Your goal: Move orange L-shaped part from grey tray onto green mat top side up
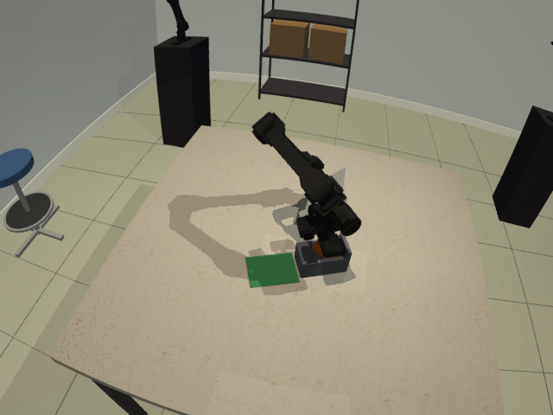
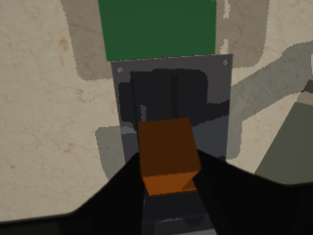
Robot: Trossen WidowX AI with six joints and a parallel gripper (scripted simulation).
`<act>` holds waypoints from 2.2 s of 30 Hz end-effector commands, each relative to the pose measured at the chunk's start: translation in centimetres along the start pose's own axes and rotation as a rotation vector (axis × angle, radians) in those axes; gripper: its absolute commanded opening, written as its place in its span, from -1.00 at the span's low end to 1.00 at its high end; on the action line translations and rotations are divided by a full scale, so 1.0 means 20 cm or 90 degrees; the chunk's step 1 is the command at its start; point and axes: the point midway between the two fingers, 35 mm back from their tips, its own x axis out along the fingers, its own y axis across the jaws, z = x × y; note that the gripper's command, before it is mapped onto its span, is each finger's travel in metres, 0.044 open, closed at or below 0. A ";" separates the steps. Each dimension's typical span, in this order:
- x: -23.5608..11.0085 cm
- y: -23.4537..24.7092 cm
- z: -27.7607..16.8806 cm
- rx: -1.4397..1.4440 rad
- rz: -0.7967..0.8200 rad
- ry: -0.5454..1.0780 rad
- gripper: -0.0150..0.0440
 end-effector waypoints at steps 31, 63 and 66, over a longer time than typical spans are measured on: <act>-0.29 0.00 0.00 0.003 0.005 0.005 -0.49; -0.32 -0.04 0.43 0.003 0.005 0.002 -0.49; -0.31 -0.05 0.50 0.004 0.005 0.002 -0.49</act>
